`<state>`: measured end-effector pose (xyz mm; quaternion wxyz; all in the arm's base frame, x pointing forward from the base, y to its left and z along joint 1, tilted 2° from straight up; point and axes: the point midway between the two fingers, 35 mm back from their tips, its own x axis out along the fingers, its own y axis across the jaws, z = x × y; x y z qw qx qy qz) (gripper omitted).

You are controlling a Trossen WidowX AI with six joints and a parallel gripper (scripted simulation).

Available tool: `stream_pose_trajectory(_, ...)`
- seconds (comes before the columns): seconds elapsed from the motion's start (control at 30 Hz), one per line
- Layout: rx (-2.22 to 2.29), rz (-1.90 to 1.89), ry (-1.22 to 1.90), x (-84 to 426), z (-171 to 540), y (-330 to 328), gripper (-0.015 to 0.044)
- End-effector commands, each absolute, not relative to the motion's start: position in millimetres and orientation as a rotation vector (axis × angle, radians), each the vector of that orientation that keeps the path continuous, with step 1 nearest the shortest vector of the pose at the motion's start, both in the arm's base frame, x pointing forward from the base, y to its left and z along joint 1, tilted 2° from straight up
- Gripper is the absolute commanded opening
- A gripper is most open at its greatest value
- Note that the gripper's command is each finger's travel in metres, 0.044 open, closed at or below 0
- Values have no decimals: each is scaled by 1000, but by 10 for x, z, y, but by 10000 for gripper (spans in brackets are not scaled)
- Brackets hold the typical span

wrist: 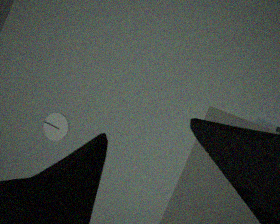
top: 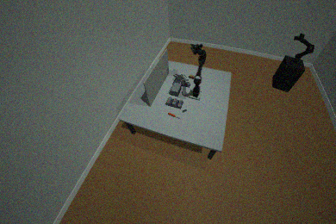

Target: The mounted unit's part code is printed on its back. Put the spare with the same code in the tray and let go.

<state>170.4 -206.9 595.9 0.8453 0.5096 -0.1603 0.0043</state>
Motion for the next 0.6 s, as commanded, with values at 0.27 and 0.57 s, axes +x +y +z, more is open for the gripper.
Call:
stream_pose_trajectory(0.27,1012,-9,-377,1743,5957,-2126,440)
stream_pose_trajectory(0.57,1119,-71,-259,2632,5415,-2454,440)
